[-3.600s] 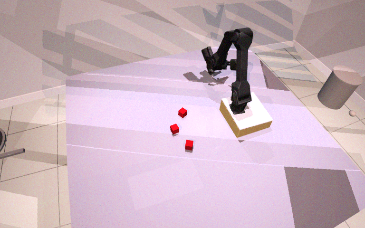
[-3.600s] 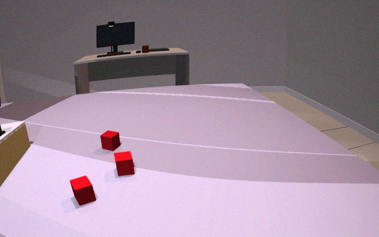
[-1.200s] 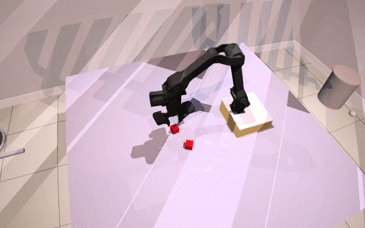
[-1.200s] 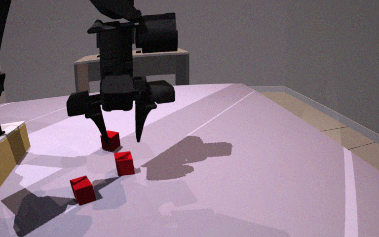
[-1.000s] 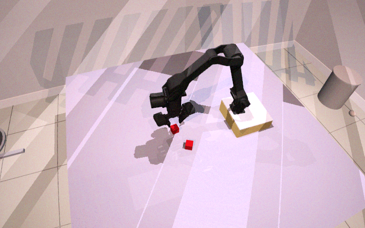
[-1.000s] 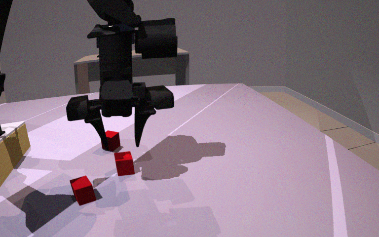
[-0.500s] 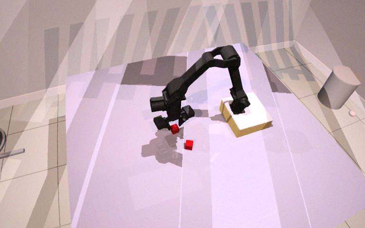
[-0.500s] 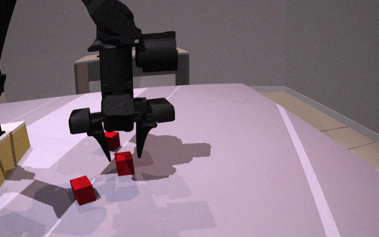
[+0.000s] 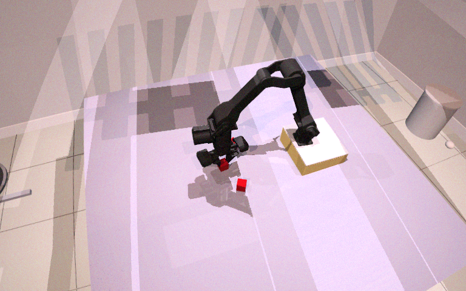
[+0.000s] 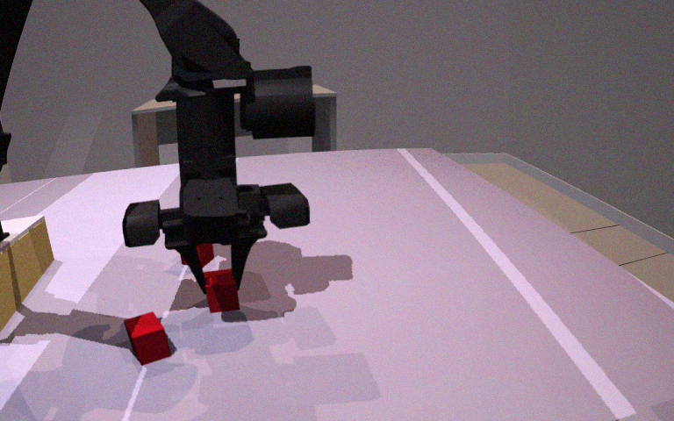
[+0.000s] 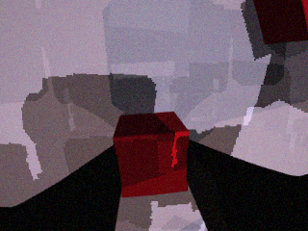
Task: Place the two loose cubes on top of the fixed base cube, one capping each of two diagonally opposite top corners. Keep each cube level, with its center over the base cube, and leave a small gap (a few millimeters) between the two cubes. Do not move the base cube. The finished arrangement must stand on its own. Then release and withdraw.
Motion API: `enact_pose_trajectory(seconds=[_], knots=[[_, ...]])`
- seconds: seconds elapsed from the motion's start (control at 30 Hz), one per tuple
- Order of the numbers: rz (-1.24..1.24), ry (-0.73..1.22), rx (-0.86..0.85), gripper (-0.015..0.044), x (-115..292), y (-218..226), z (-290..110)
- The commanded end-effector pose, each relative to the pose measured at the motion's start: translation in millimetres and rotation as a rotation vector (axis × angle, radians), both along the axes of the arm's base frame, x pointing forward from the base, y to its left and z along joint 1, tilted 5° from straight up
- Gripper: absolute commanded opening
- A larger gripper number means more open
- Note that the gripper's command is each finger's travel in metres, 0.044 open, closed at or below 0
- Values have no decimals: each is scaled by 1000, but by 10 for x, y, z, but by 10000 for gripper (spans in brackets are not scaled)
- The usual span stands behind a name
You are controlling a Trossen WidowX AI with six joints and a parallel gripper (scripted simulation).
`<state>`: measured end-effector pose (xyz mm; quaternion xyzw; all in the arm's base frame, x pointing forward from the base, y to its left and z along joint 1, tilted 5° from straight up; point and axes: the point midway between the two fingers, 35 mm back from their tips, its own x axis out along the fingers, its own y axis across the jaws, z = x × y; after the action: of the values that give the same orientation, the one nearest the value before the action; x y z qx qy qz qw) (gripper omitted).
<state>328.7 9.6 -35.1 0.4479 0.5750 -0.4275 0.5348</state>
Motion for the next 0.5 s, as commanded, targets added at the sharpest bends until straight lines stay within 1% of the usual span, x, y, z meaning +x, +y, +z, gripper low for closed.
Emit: enact_pose_trajectory(seconds=[0.0,0.47], knots=[[-4,1,3,105,3,5,13],[5,2,-5,105,54,-22,395]])
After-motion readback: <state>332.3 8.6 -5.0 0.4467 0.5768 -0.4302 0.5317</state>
